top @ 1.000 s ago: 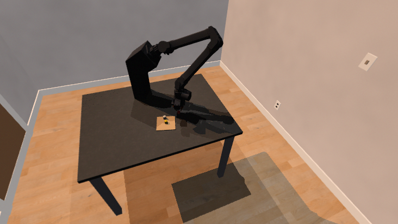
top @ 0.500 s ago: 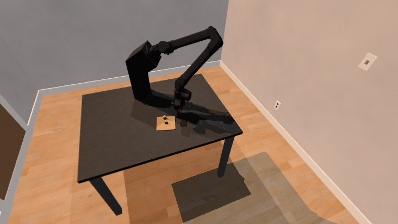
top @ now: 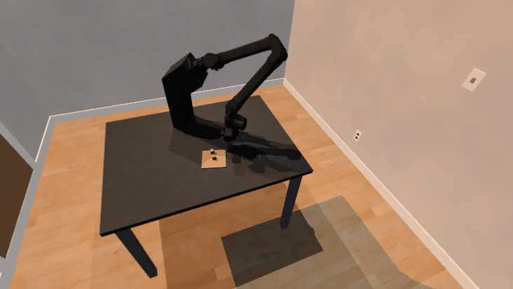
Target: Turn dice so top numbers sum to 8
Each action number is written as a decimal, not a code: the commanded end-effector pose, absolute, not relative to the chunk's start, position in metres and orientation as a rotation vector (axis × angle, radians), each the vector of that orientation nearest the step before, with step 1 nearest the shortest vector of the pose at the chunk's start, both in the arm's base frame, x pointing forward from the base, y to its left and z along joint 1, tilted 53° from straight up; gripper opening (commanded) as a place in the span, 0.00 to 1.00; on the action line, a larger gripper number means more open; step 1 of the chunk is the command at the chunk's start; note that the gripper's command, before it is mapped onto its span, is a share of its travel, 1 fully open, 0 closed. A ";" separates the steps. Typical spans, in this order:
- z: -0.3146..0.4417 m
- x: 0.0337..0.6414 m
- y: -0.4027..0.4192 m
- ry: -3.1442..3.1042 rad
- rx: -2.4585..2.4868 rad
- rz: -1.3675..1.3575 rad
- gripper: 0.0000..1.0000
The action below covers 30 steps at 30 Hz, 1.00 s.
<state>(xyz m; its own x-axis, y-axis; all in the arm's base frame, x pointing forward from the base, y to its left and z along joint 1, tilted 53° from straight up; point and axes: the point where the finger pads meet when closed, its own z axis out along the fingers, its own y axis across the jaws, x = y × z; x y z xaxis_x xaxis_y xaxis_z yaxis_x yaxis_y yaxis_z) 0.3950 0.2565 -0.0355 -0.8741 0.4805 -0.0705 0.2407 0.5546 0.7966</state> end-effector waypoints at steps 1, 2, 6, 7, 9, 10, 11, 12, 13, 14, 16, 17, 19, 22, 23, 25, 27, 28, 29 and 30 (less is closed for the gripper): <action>-0.044 0.378 0.258 2.541 0.603 1.216 0.34; -0.044 0.378 0.258 2.541 0.603 1.216 0.34; -0.044 0.378 0.258 2.541 0.603 1.216 0.34; -0.044 0.378 0.258 2.541 0.603 1.216 0.34; -0.044 0.378 0.258 2.541 0.603 1.216 0.34; -0.044 0.378 0.258 2.541 0.603 1.216 0.34; -0.044 0.378 0.258 2.541 0.603 1.216 0.34; -0.044 0.378 0.258 2.541 0.603 1.216 0.34; -0.044 0.378 0.258 2.541 0.603 1.216 0.34; -0.044 0.378 0.258 2.541 0.604 1.216 0.34; -0.045 0.380 0.259 2.540 0.605 1.217 0.34; -0.044 0.382 0.260 2.536 0.603 1.220 0.34; -0.043 0.385 0.261 2.531 0.600 1.222 0.34; -0.041 0.392 0.265 2.520 0.594 1.229 0.34; -0.041 0.393 0.266 2.518 0.594 1.230 0.34; -0.042 0.394 0.268 2.518 0.594 1.230 0.34; -0.044 0.395 0.270 2.518 0.594 1.230 0.34; -0.045 0.395 0.271 2.518 0.594 1.230 0.34; -0.046 0.396 0.272 2.518 0.594 1.230 0.34; -0.047 0.397 0.273 2.518 0.594 1.230 0.34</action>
